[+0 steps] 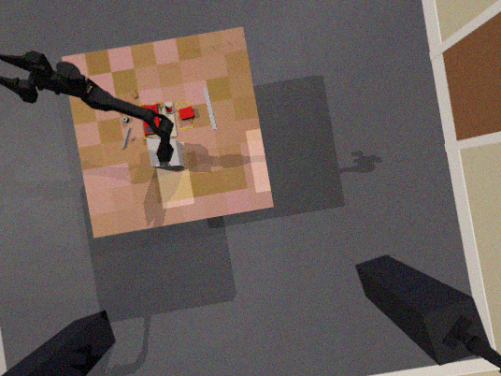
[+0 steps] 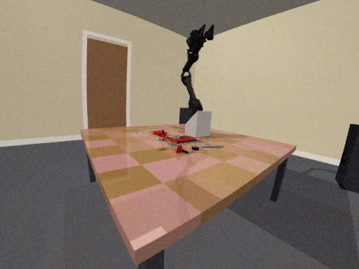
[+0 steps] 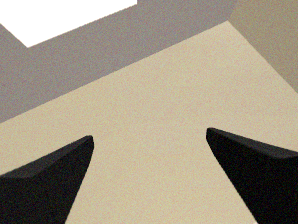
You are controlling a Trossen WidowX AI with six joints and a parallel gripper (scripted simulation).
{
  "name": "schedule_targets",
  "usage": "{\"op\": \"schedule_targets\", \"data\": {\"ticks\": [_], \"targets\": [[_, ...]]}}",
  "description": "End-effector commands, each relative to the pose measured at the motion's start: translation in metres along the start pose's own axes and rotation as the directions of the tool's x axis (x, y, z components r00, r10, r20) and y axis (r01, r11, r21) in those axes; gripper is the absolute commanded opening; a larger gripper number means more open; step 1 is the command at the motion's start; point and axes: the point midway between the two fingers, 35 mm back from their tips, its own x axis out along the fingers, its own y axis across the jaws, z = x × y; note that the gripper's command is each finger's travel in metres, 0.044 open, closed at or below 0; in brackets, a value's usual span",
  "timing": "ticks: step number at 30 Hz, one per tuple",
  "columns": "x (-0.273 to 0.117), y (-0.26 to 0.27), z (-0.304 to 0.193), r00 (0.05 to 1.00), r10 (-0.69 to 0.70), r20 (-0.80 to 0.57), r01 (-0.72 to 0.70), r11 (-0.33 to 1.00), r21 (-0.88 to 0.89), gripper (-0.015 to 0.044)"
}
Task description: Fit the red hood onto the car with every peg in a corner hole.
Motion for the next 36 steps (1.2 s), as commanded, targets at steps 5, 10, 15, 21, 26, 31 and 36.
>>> {"op": "schedule_targets", "data": {"ticks": [5, 10, 15, 21, 26, 31, 36], "targets": [[-0.025, -0.084, -0.007, 0.970, -0.238, -0.051, 0.243, 0.961, 0.130, 0.0440], [-0.048, -0.134, -0.012, 0.922, -0.377, -0.087, 0.387, 0.901, 0.199, 0.0440], [-0.077, -0.181, -0.020, 0.853, -0.505, -0.128, 0.520, 0.812, 0.265, 0.0440], [-0.117, -0.232, -0.031, 0.745, -0.641, -0.184, 0.660, 0.670, 0.339, 0.0440], [-0.155, -0.269, -0.043, 0.635, -0.735, -0.237, 0.755, 0.525, 0.393, 0.0440], [-0.196, -0.301, -0.057, 0.511, -0.807, -0.295, 0.823, 0.361, 0.438, 0.0440], [-0.242, -0.328, -0.073, 0.374, -0.857, -0.355, 0.864, 0.182, 0.470, 0.0440]]}}
